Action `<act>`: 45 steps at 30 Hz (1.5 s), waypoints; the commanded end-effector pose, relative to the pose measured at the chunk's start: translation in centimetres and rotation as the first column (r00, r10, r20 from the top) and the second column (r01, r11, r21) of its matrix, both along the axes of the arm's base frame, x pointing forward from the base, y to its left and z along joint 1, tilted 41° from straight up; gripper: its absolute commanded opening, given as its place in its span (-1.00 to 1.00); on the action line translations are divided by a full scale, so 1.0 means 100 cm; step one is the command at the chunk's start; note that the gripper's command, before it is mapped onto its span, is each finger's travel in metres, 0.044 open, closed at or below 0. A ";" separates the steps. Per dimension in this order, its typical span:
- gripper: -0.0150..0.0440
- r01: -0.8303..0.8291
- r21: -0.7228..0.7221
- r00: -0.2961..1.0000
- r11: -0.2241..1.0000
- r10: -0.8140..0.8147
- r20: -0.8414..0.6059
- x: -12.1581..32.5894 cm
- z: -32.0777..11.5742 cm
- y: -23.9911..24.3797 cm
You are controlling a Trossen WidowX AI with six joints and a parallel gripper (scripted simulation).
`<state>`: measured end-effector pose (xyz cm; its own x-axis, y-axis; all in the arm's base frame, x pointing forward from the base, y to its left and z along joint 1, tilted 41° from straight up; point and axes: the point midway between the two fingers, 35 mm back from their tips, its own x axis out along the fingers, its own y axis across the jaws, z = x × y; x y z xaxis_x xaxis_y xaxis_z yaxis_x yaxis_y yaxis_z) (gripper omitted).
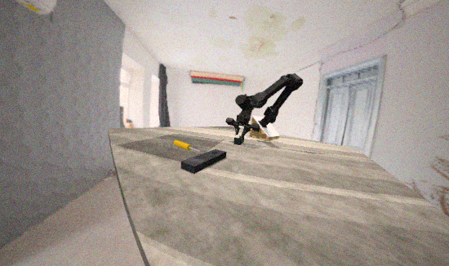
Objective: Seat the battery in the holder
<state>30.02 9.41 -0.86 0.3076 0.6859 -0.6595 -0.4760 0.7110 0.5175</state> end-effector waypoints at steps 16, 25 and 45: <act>-0.23 -0.078 -0.076 0.994 0.994 0.071 -0.087 0.001 -0.007 0.003; -0.23 -0.120 -0.104 0.987 0.987 0.106 -0.123 0.000 -0.006 0.005; -0.23 -0.209 -0.166 0.962 0.964 0.173 -0.209 -0.002 -0.003 0.008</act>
<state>30.41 10.07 -0.67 0.0826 0.5938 -0.8004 -0.5203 0.7107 0.4735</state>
